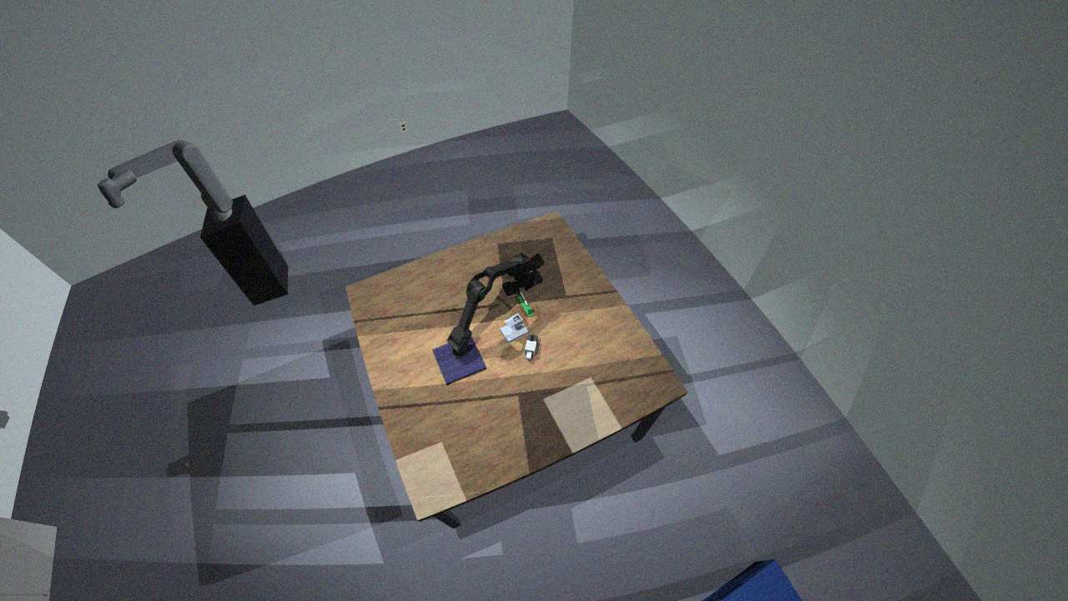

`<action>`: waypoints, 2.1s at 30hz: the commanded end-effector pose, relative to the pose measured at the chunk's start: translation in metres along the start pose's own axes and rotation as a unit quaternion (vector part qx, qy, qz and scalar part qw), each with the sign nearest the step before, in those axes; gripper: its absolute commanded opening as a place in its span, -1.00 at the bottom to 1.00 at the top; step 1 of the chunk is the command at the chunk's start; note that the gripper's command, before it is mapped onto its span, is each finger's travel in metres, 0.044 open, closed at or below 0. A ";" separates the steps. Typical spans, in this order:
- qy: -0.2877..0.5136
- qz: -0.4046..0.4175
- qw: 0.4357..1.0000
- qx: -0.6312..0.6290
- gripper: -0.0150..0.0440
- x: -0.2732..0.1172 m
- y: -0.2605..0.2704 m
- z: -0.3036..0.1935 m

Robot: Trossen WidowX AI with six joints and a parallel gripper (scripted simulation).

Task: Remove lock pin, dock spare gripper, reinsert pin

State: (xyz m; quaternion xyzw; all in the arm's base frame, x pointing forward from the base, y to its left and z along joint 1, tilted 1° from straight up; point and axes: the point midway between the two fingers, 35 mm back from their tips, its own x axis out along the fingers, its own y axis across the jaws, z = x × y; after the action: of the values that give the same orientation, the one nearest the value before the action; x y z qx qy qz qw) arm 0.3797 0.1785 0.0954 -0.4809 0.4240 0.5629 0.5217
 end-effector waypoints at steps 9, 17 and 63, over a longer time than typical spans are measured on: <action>0.003 0.002 1.000 -0.001 0.12 0.022 0.001 -0.004; 0.003 0.002 1.000 -0.001 0.12 0.035 0.002 -0.006; 0.005 0.016 1.000 0.002 -0.49 0.019 0.008 -0.005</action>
State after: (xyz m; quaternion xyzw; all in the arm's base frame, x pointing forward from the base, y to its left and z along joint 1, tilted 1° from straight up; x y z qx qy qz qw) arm 0.3721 0.1760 0.0668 -0.4747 0.4369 0.5688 0.5101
